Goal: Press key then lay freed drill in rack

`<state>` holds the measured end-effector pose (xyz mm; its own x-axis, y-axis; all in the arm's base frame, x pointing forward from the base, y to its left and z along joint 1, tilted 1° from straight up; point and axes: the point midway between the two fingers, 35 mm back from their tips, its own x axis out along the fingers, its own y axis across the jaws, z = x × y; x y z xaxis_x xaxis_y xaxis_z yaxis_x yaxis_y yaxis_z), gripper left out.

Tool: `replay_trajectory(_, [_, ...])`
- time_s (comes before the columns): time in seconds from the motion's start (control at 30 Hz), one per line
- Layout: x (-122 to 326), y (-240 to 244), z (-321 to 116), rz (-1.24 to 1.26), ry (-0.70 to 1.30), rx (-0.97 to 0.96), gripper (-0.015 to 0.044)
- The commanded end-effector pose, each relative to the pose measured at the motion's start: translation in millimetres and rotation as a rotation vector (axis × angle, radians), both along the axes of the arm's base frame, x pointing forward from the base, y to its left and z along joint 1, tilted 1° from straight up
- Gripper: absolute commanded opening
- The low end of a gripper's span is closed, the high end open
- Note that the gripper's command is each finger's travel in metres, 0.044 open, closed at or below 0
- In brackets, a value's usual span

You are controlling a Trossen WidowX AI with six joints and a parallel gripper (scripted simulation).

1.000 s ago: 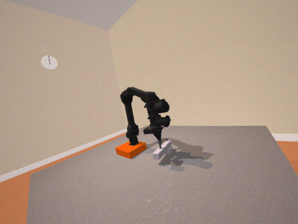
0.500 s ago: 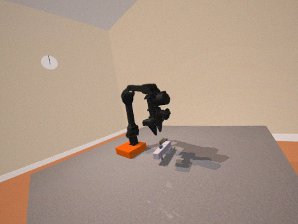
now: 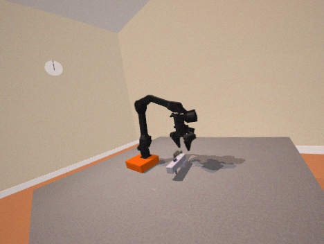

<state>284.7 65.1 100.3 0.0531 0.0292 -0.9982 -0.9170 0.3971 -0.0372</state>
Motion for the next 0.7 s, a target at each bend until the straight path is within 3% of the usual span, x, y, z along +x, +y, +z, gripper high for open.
replay_trajectory(0.0, [-24.2,50.1,-36.7,0.535,-0.003,-0.03,0.044])
replay_trajectory(0.67, [-25.1,51.6,-38.7,0.554,-0.003,-0.031,0.044])
